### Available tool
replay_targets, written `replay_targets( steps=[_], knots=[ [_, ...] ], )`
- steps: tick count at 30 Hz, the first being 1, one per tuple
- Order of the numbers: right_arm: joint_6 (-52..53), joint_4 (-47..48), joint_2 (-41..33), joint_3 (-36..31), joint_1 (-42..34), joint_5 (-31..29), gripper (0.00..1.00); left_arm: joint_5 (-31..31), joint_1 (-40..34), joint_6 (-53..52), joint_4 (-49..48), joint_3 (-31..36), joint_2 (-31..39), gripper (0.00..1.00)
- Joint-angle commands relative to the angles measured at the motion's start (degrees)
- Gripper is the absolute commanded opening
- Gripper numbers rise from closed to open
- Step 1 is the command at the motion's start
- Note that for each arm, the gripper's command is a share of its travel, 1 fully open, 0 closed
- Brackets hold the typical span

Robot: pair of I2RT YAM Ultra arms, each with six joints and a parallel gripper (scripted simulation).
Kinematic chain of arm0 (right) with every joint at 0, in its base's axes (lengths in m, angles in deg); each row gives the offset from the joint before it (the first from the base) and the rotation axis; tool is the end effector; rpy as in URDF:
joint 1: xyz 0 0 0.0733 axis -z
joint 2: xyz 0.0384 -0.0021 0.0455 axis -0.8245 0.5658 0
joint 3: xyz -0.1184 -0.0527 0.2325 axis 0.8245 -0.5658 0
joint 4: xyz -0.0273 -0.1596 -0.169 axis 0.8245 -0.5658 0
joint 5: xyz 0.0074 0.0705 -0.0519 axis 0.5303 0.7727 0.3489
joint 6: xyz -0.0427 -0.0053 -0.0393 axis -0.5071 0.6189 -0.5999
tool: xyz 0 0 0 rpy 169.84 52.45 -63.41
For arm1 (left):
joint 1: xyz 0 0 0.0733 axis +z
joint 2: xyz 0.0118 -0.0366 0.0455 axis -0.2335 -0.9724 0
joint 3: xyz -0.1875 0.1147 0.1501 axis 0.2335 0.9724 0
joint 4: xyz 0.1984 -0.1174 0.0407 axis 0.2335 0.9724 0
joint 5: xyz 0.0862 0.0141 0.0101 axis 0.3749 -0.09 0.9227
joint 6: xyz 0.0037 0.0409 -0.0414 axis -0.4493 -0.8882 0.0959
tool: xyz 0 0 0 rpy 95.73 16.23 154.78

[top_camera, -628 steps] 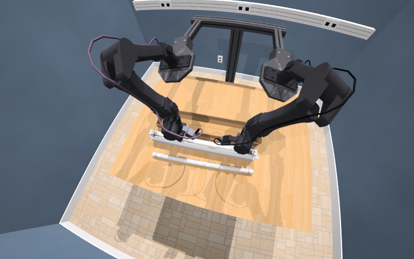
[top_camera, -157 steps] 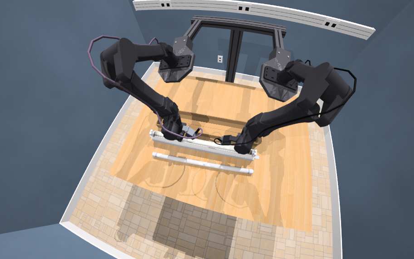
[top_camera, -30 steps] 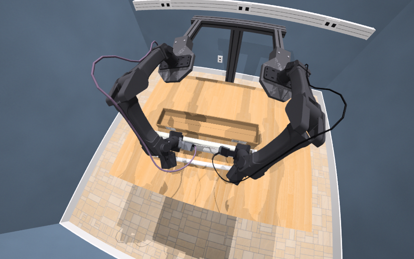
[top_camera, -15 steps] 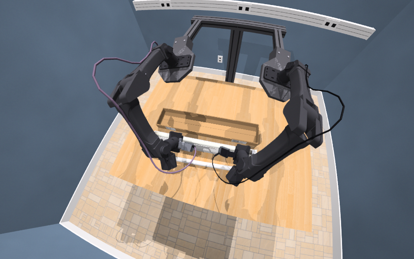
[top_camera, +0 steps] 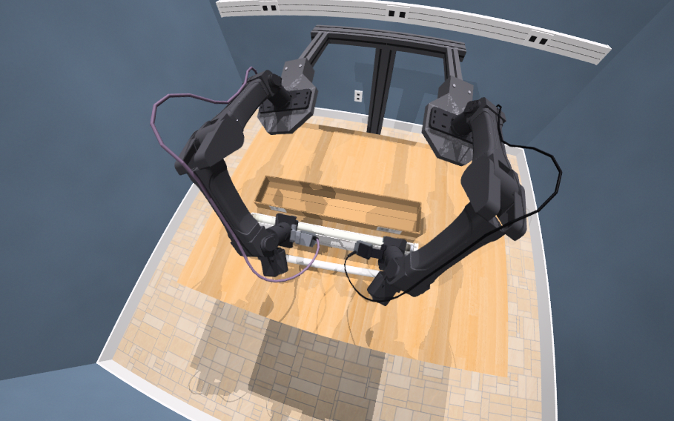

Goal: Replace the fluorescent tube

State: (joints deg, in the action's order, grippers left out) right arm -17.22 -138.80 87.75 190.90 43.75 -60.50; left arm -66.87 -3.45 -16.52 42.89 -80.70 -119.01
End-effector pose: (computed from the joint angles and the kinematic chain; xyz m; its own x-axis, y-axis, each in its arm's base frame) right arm 0.4091 0.0787 0.0259 -0.0290 -0.9704 0.2396 -0.9759 0.0794 0.2034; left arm 0.4075 -0.1166 0.0156 -0.0453 0.9731 0.2260 0.9822 0.0847 -0.1678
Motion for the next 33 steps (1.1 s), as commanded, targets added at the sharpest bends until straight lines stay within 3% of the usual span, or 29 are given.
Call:
replay_targets(
  steps=[1,2,3,20,25,33],
  knots=[
    [0.29,1.95,-1.34,2.69,-0.43,0.60,0.11,-0.62,-0.45,-0.14,-1.12,-1.16,0.18,0.49],
    [0.29,1.95,-1.34,2.69,-0.43,0.60,0.11,-0.62,-0.45,-0.14,-1.12,-1.16,0.18,0.49],
    [0.29,1.95,-1.34,2.69,-0.43,0.60,0.49,-0.62,-0.45,-0.14,-1.12,-1.16,0.18,0.49],
    [0.21,1.93,-1.10,2.96,-0.43,0.59,0.49,-0.62,-0.45,-0.14,-1.12,-1.16,0.18,0.49],
    [1.08,-5.75,-2.99,5.36,-1.41,0.74,0.49,-0.76,-1.53,1.11,6.43,-3.85,2.69,0.49],
    [1.26,-9.10,-3.47,9.75,-1.98,0.89,0.49,-0.88,-1.95,1.15,9.25,-7.44,2.76,0.49]
  ],
)
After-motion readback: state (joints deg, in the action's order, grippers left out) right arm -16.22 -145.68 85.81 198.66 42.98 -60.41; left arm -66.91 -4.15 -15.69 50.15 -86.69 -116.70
